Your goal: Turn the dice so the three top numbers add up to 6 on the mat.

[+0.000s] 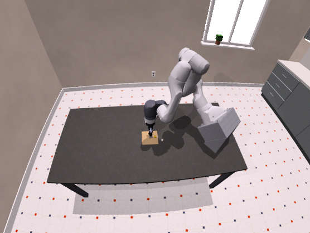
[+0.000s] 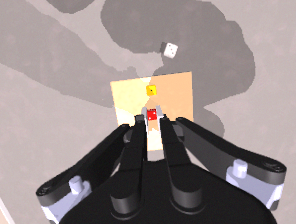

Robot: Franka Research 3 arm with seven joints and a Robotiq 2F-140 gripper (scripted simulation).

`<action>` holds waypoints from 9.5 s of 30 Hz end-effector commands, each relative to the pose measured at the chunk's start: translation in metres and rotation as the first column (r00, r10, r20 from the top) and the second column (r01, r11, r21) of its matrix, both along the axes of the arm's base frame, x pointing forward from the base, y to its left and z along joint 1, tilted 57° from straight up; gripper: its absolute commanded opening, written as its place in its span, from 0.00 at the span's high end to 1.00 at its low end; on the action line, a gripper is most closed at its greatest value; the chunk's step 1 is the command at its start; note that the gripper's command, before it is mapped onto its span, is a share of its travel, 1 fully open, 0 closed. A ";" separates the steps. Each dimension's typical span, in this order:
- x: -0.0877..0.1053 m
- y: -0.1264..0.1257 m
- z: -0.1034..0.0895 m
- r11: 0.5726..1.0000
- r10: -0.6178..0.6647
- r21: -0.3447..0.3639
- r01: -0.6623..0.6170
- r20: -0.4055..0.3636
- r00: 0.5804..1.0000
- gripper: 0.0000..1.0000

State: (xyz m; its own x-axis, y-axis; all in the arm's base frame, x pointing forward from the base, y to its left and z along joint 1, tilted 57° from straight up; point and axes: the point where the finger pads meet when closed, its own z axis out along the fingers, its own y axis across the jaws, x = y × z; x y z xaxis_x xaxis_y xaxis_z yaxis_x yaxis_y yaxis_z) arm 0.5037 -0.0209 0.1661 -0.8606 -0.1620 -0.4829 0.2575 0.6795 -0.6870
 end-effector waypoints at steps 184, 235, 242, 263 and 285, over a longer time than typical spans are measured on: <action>0.009 0.001 -0.002 1.000 0.024 -0.001 -0.024 0.003 1.000 0.93; 0.009 0.002 -0.002 1.000 0.024 -0.001 -0.024 0.003 1.000 0.81; 0.004 0.008 0.004 1.000 0.024 -0.001 -0.024 0.003 1.000 0.81; -0.032 0.063 0.046 1.000 0.024 -0.001 -0.024 0.003 1.000 0.81; -0.033 0.065 0.047 1.000 0.024 -0.001 -0.024 0.003 1.000 0.00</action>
